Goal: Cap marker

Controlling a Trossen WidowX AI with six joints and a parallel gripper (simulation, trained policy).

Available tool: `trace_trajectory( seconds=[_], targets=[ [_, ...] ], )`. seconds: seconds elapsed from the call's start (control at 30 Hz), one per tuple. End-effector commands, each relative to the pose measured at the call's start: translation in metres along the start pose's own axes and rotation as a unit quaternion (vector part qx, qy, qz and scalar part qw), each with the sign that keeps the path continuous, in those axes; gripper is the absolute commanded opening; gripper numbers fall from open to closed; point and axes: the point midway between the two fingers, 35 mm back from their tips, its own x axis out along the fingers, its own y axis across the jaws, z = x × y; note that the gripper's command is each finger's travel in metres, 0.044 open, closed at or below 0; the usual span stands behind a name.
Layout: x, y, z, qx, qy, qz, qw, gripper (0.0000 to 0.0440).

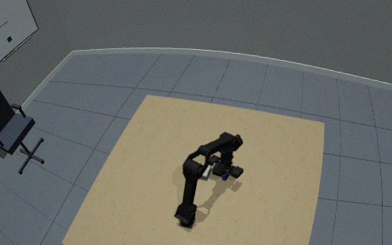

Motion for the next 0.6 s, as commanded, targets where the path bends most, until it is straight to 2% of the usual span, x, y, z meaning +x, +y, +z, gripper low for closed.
trace_trajectory(
  seconds=[0.0, 0.3, 0.57],
  targets=[
    [-0.016, -0.001, -0.003, -0.007, 0.029, 0.009, 1.0, 0.0076],
    [-0.051, -0.013, -0.004, -0.026, 0.072, 0.017, 0.997, 0.0076],
    [-0.074, -0.043, 0.004, -0.051, 0.089, 0.014, 0.995, 0.0072]
  ],
)
